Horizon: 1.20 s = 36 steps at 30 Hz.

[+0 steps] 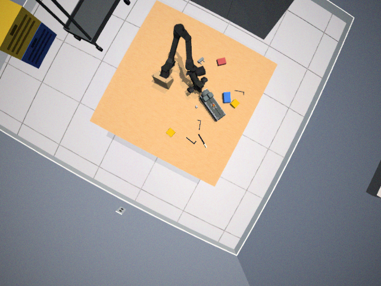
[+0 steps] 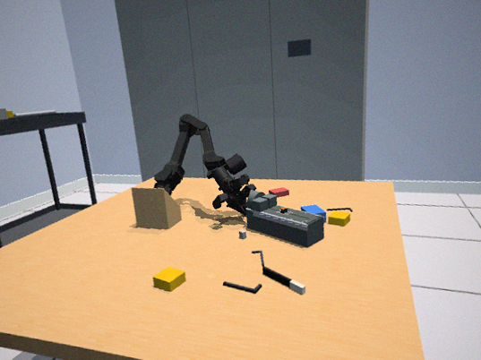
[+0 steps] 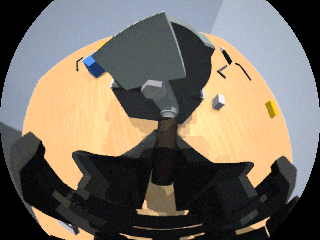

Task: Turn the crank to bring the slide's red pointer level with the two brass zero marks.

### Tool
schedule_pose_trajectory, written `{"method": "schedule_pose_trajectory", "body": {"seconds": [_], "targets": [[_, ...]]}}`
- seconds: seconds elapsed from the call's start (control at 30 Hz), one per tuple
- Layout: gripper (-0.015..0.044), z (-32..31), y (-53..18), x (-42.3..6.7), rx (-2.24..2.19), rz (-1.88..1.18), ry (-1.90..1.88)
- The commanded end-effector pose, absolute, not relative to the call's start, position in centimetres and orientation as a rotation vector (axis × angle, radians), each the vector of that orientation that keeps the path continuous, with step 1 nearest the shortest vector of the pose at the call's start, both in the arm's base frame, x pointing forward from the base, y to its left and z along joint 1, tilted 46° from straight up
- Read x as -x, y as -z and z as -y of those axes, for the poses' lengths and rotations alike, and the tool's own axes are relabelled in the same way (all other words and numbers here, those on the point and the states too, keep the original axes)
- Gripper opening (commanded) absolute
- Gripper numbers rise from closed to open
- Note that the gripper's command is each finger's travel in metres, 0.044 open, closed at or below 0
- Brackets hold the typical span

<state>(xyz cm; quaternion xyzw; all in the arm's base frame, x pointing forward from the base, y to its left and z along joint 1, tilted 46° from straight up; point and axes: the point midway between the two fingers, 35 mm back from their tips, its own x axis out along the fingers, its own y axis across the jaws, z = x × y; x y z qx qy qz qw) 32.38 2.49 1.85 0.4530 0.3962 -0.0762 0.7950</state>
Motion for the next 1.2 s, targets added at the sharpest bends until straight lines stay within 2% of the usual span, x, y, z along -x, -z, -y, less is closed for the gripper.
{"method": "schedule_pose_trajectory", "body": {"seconds": [0.0, 1.17], "targets": [[0.0000, -1.7, -1.6, -31.9, -0.975, -0.851, 0.187], [0.0000, 1.6, -4.8, -31.5, -0.973, -0.851, 0.188]]}}
